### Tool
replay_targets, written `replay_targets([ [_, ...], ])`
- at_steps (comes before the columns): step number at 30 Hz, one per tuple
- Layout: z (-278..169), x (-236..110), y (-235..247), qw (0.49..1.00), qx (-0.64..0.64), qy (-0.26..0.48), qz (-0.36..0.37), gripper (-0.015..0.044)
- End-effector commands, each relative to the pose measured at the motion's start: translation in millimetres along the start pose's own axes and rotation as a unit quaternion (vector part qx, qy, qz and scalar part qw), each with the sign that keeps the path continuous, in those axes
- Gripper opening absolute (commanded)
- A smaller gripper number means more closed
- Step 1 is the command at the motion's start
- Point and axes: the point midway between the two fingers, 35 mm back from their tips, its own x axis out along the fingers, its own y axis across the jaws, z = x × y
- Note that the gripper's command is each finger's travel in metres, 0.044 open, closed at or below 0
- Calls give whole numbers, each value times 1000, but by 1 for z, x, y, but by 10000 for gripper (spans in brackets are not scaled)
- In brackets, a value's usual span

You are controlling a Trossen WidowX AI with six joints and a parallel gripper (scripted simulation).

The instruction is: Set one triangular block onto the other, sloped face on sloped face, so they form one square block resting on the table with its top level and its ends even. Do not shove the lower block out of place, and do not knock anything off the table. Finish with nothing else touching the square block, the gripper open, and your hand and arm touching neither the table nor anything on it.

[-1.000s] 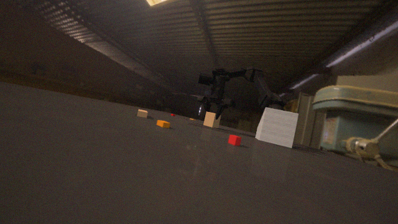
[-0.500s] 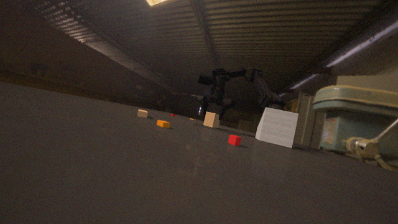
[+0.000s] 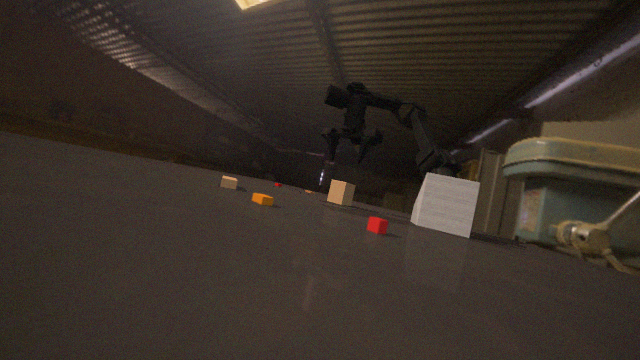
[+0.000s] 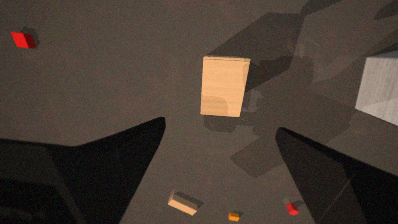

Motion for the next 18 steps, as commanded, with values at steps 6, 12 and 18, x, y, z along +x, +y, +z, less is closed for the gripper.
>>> replay_targets([
  [6, 0, -21, -1, 1000, -1, 4, 8, 440],
  [12, 0, -21, -1, 1000, -1, 4, 8, 440],
  [18, 0, -21, -1, 1000, -1, 4, 8, 440],
])
